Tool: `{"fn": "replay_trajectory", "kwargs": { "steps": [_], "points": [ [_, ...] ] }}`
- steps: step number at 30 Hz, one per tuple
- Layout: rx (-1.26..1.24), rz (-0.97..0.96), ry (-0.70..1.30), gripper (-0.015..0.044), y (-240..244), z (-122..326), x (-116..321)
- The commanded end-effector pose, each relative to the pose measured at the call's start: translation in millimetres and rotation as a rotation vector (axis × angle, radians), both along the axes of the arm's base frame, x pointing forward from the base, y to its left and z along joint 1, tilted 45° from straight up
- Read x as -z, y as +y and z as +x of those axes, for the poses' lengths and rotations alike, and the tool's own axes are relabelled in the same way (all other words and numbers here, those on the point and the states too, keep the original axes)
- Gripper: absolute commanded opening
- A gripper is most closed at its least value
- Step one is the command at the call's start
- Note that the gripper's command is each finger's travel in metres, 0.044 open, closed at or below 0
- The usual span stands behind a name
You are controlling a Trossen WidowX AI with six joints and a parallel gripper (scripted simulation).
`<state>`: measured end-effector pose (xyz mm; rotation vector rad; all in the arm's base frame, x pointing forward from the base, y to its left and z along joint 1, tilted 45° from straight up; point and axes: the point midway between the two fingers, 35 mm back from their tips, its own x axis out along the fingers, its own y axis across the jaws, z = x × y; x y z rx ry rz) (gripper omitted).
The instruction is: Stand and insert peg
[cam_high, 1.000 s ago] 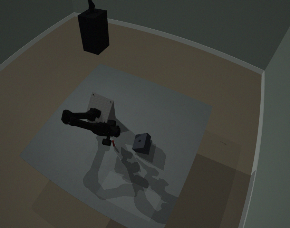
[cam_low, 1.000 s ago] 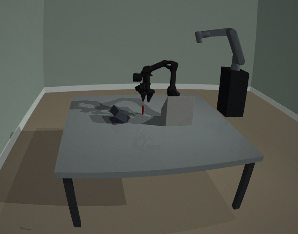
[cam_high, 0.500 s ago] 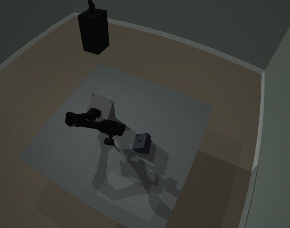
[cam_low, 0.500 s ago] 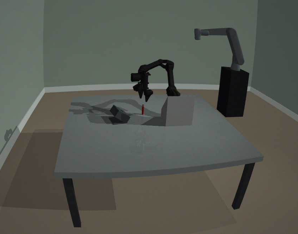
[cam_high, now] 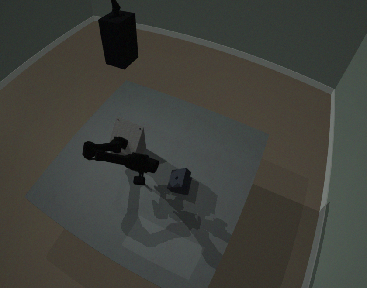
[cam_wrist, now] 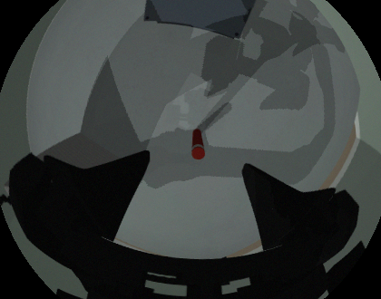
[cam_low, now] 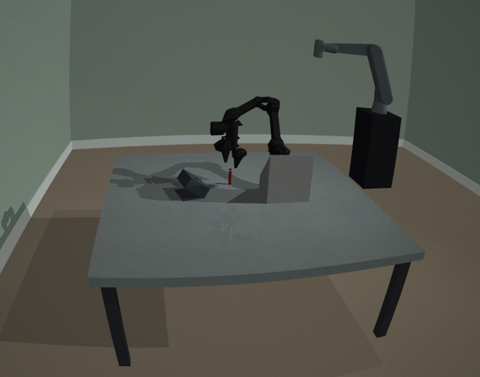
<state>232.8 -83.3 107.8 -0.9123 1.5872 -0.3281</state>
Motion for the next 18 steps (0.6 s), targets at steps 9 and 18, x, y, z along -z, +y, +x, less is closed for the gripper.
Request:
{"fn": "replay_trajectory", "kwargs": {
  "steps": [9,18],
  "points": [
    [-0.004,-0.003,0.004,0.044,-13,2,13],
    [-0.004,-0.003,0.004,0.044,-24,2,24]
  ]
}}
